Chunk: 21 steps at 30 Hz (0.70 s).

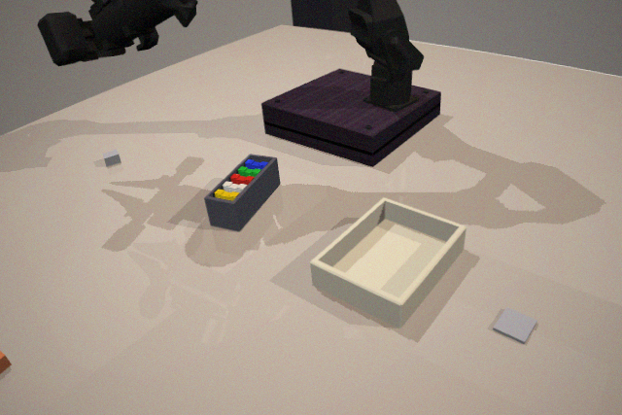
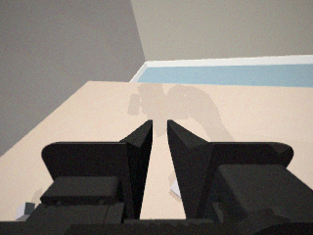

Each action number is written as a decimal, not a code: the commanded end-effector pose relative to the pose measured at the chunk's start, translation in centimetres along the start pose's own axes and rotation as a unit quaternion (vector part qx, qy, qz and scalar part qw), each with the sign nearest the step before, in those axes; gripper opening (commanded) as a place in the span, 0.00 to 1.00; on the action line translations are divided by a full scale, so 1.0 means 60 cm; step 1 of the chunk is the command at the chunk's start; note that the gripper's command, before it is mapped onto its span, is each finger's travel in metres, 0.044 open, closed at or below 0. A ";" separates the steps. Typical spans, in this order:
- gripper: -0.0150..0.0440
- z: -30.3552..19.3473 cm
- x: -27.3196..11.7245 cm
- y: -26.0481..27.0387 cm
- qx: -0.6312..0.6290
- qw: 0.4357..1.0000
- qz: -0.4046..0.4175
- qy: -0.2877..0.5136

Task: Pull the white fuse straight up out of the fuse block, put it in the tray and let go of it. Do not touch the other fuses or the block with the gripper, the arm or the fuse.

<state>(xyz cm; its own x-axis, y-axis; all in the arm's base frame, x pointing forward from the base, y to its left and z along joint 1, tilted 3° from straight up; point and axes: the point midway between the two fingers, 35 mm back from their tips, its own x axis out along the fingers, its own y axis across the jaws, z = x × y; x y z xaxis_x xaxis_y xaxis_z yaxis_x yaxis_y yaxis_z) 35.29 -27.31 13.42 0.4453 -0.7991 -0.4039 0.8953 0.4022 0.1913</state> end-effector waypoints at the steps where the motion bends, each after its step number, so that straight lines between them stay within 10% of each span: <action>1: 0.37 -0.098 -0.047 0.078 -0.405 0.899 0.110 0.124; 21: 0.37 -0.246 -0.189 0.107 -0.805 0.437 0.356 0.183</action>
<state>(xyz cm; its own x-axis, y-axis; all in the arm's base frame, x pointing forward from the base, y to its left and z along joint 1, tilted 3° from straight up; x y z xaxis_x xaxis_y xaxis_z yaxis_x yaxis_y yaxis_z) 37.07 -16.34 7.14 0.4401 -0.4456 -0.7796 -0.0228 0.8624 -0.5057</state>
